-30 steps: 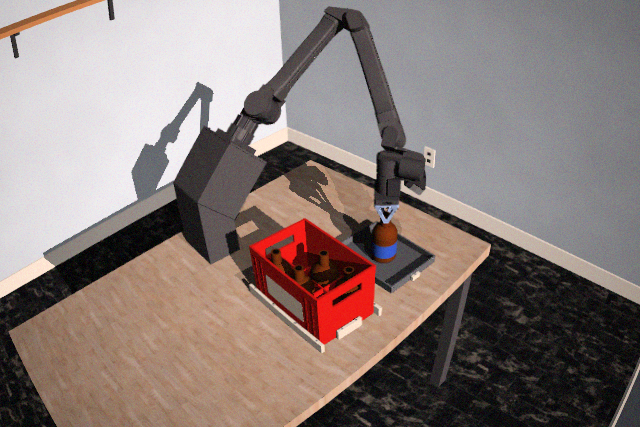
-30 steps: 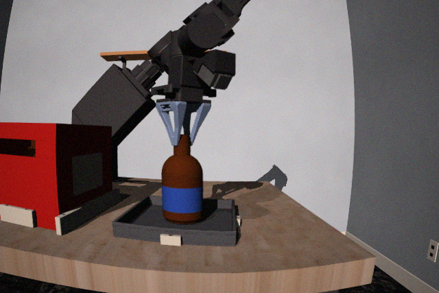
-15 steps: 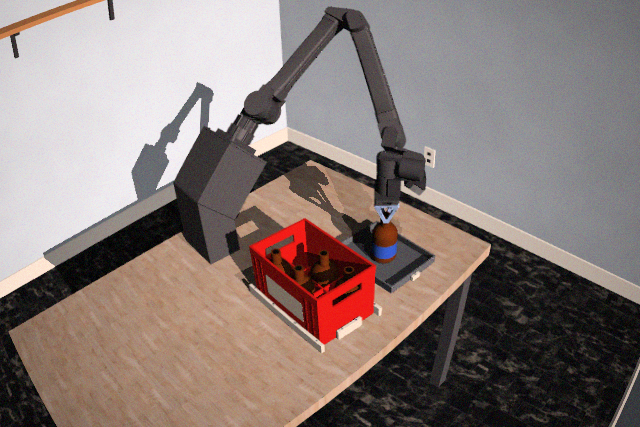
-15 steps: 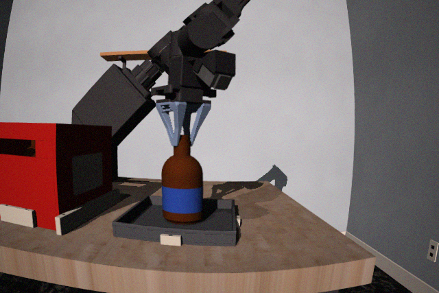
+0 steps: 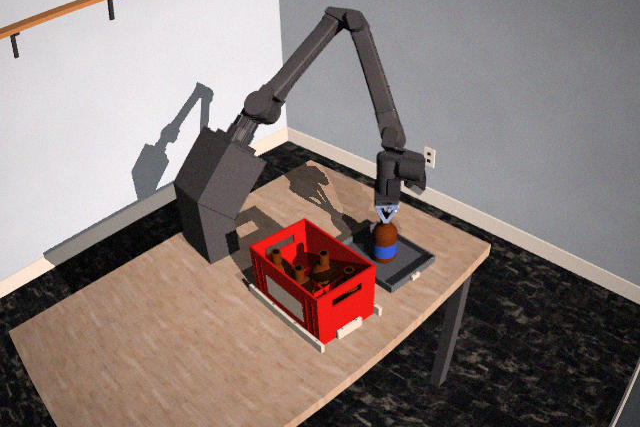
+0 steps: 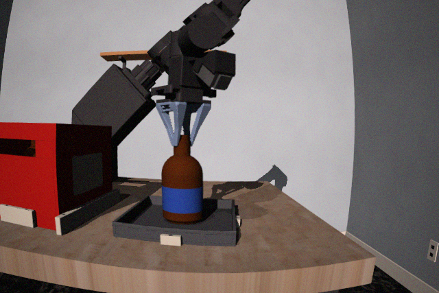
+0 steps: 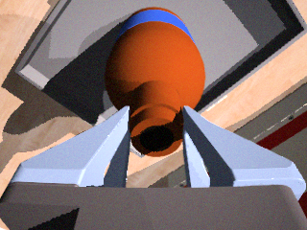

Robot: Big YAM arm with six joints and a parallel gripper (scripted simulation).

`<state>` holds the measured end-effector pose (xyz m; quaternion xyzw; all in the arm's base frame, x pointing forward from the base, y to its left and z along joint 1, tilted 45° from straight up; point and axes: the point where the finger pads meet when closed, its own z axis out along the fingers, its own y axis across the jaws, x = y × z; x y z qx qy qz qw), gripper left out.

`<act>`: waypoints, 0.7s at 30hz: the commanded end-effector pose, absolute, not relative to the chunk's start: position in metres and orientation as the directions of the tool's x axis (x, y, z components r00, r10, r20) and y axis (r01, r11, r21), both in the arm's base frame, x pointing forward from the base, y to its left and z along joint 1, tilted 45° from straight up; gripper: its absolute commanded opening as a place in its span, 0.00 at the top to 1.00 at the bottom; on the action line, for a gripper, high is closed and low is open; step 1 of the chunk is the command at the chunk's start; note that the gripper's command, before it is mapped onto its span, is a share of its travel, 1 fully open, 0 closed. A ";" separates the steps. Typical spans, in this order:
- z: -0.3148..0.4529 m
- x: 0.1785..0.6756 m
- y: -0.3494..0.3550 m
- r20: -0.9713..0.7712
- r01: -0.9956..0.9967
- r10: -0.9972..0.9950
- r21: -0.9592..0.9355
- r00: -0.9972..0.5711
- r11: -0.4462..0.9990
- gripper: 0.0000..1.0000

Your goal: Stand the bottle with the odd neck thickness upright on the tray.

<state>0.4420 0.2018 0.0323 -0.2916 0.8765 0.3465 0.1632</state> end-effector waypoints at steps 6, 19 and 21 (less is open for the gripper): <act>0.027 0.444 0.204 -0.486 -0.622 -0.397 0.512 -0.779 0.592 1.00; 0.027 0.444 0.204 -0.486 -0.622 -0.397 0.512 -0.779 0.592 0.00; 0.027 0.444 0.204 -0.487 -0.622 -0.397 0.512 -0.778 0.592 0.00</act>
